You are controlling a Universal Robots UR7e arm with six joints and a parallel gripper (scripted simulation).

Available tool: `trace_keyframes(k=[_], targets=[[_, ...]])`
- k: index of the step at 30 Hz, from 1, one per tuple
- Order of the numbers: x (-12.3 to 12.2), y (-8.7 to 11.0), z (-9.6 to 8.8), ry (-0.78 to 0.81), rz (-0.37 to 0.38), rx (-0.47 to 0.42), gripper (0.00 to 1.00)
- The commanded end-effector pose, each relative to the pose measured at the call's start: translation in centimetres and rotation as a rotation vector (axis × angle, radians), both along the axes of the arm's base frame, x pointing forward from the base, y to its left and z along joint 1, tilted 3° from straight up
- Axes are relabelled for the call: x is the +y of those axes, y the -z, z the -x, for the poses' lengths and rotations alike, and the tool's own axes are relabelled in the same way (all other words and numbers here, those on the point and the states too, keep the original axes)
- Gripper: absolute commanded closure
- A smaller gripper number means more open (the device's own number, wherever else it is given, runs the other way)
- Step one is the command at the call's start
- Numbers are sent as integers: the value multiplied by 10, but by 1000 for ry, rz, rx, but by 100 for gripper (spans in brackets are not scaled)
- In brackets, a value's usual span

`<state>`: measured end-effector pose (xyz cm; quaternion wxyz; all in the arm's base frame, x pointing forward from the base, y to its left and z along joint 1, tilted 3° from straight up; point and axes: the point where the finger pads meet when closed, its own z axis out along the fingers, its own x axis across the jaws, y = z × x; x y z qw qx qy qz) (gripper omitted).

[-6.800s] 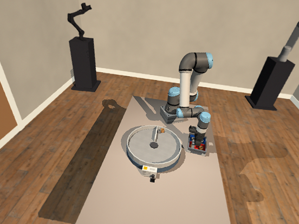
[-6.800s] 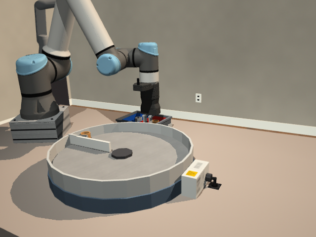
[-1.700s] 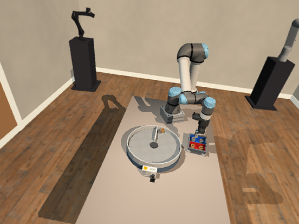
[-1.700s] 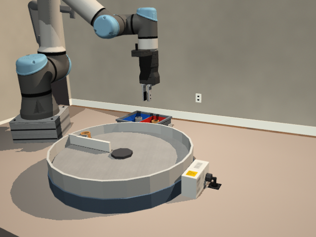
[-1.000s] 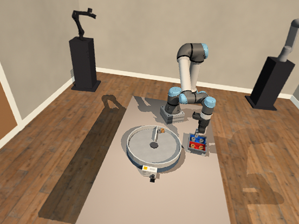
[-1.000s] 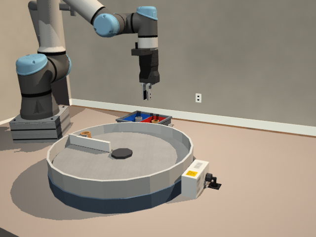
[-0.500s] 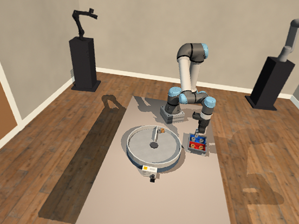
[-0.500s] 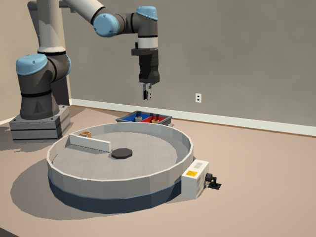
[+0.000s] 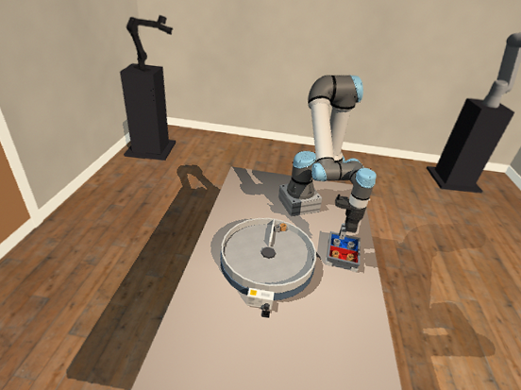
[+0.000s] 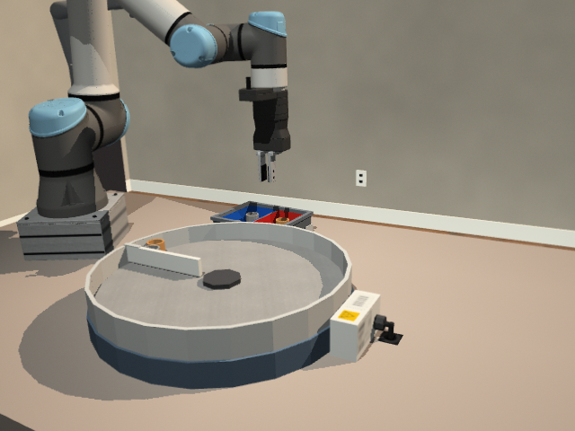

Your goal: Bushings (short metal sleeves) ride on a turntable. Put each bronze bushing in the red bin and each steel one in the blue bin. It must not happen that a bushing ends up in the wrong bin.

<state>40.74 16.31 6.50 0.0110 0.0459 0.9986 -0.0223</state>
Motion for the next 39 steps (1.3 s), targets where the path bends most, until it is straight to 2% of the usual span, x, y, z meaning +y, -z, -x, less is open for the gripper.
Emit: trace_keyframes(k=[1,22,23,27,30,32,34,37,39], targets=[[0,0,0,0,0,-1,58],[0,0,0,0,0,-1,58],[-9,0,3,0,0,-1,60],[-48,0,15,0,0,-1,60],[-48,0,15,0,0,-1,60],[-67,0,22,0,0,-1,60],[-67,0,22,0,0,-1,60],[-95,0,31,0,0,-1,60],[-95,0,31,0,0,-1,60]])
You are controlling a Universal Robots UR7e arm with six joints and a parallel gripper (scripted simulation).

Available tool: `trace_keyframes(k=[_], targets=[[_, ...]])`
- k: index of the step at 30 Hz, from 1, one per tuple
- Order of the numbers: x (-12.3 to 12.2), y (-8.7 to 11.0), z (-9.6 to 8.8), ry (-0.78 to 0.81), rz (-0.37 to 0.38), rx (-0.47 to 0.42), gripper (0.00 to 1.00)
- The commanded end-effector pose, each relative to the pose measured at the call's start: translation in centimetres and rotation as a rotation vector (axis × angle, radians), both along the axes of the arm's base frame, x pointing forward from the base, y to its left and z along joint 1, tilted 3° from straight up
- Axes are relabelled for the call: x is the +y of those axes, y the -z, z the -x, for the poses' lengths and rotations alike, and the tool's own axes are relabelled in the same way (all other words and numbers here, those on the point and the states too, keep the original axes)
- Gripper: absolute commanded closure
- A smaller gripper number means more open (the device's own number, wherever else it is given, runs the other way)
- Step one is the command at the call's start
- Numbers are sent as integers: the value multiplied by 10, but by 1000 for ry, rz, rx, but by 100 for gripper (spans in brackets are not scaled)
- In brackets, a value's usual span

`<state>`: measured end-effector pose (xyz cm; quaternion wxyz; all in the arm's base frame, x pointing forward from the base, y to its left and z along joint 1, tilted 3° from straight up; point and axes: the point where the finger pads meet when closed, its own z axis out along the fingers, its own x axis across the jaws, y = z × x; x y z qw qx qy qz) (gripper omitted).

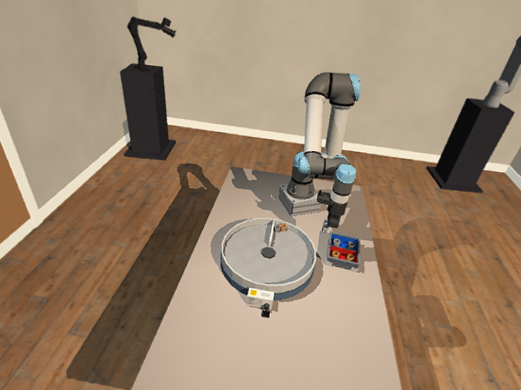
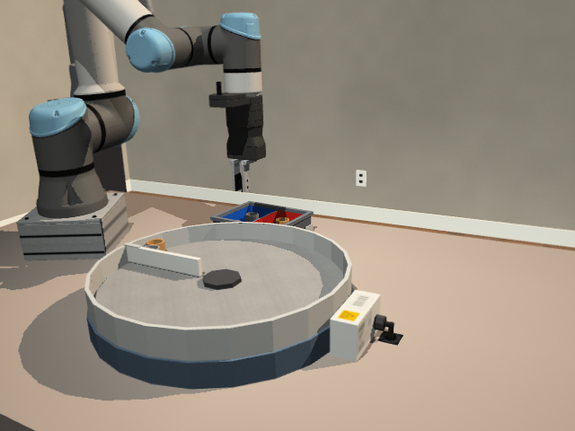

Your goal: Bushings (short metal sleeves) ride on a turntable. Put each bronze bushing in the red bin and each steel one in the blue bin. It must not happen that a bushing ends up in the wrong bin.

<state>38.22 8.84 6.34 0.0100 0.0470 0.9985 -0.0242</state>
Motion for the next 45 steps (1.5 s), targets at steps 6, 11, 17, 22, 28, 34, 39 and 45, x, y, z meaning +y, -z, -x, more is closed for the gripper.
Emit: trace_keyframes(k=[6,11,17,22,28,34,39,45], targets=[[-59,-1,19,-2,-4,-3,60],[-68,-1,22,-2,-4,-3,60],[-114,-1,37,-2,-4,-3,60],[-126,-1,41,-2,-4,-3,60],[-164,0,54,-2,-4,-3,60],[-183,0,60,-2,-4,-3,60],[-211,0,70,-2,-4,-3,60],[-211,0,70,-2,-4,-3,60]])
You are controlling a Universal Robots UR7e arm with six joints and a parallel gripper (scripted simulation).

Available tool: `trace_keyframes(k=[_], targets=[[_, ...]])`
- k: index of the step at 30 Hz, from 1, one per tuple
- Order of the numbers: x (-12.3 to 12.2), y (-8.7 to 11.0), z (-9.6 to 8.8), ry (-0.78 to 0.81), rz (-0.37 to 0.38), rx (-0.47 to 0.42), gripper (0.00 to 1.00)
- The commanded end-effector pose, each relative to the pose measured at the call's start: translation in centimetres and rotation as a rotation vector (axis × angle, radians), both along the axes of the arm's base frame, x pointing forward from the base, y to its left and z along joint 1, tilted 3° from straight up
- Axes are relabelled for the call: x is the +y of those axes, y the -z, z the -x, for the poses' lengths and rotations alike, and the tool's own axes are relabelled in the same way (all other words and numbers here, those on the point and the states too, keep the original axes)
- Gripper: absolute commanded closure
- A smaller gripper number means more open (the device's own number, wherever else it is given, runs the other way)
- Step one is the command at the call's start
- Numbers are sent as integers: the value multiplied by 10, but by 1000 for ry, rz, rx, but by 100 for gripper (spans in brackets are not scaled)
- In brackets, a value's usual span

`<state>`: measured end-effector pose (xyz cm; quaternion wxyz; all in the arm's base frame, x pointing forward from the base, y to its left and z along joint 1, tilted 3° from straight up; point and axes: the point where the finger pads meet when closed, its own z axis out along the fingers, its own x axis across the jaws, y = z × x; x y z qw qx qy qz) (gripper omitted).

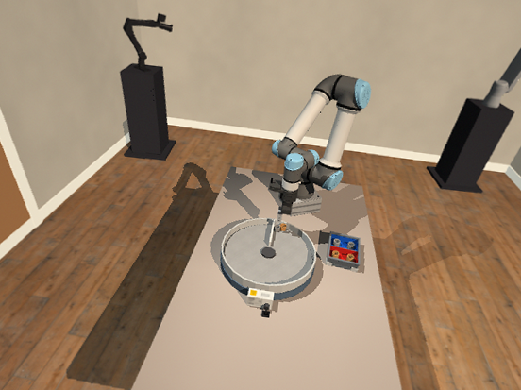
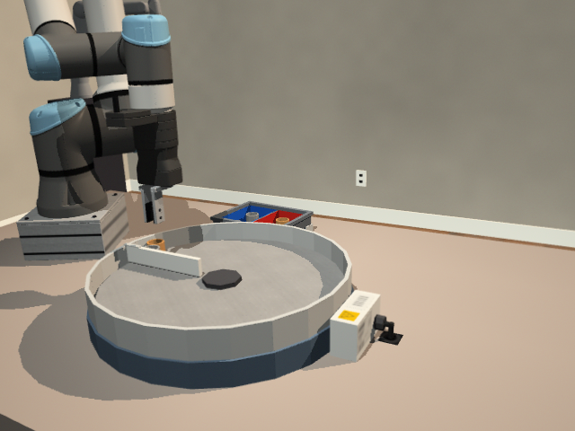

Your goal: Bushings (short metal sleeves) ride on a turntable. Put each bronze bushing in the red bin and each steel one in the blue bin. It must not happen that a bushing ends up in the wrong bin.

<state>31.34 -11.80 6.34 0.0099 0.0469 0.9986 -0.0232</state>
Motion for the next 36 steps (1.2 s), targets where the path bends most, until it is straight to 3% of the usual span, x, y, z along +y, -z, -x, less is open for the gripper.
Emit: trace_keyframes(k=[1,23,28,36], targets=[[-5,0,1,-2,-2,-3,60],[-6,29,0,-2,-1,-2,60],[-7,44,0,-2,-1,-2,60],[-7,44,0,-2,-1,-2,60]])
